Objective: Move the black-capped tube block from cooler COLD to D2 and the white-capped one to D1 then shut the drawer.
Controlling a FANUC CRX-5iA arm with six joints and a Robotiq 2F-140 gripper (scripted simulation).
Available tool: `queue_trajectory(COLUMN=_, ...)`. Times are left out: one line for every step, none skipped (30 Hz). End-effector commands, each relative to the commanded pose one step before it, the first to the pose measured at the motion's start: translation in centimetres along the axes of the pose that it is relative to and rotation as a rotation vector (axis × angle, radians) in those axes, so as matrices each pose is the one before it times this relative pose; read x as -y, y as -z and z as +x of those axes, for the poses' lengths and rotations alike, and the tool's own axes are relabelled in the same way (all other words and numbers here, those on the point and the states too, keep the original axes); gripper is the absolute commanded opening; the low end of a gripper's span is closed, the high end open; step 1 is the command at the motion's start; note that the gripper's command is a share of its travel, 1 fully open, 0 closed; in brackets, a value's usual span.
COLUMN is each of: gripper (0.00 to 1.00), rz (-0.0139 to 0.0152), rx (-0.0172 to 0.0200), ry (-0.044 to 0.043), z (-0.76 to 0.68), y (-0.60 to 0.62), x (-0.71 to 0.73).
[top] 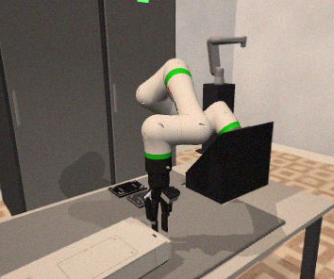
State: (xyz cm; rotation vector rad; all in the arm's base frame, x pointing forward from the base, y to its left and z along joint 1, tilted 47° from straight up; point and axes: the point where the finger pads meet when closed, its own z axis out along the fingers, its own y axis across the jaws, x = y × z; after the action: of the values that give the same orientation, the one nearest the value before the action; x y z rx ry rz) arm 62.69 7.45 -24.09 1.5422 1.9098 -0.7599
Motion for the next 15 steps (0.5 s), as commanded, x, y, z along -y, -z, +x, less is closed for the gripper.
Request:
queue_trajectory(gripper=0.34, rz=-0.00248, rx=-0.00058, ry=-0.00002, z=0.022, y=0.147, x=-0.092)
queue_trajectory(gripper=0.34, rz=0.0, rx=0.0, ry=0.0, z=0.0, y=0.0, x=0.0)
queue_trajectory(gripper=0.34, rz=0.0, rx=0.0, ry=0.0, z=0.0, y=0.0, x=0.0)
queue_trajectory(gripper=0.34, rz=0.0, rx=0.0, ry=0.0, z=0.0, y=0.0, x=0.0)
queue_trajectory(gripper=0.34, rz=0.0, rx=0.0, ry=0.0, z=0.0, y=0.0, x=0.0)
queue_trajectory(gripper=0.34, rz=0.0, rx=0.0, ry=0.0, z=0.0, y=0.0, x=0.0)
queue_trajectory(gripper=0.34, rz=0.0, rx=0.0, ry=0.0, z=0.0, y=0.0, x=0.0)
queue_trajectory(gripper=0.34, rz=0.0, rx=0.0, ry=0.0, z=0.0, y=0.0, x=0.0)
queue_trajectory(gripper=0.34, rz=0.0, rx=0.0, ry=0.0, z=0.0, y=0.0, x=0.0)
queue_trajectory(gripper=0.34, rz=-0.00001, rx=-0.00004, ry=-0.00004, z=-0.001, y=0.001, x=0.032)
queue_trajectory(gripper=0.34, rz=0.00001, rx=0.0, ry=0.0, z=0.001, y=0.0, x=0.032)
queue_trajectory(gripper=0.34, rz=0.0, rx=0.0, ry=0.0, z=0.0, y=0.0, x=0.033)
queue_trajectory(gripper=0.34, rz=0.0, rx=0.0, ry=0.0, z=0.0, y=0.0, x=0.033)
queue_trajectory(gripper=0.34, rz=0.0, rx=0.0, ry=0.0, z=0.0, y=0.0, x=0.033)
queue_trajectory(gripper=0.34, rz=0.0, rx=0.0, ry=0.0, z=0.0, y=0.0, x=0.033)
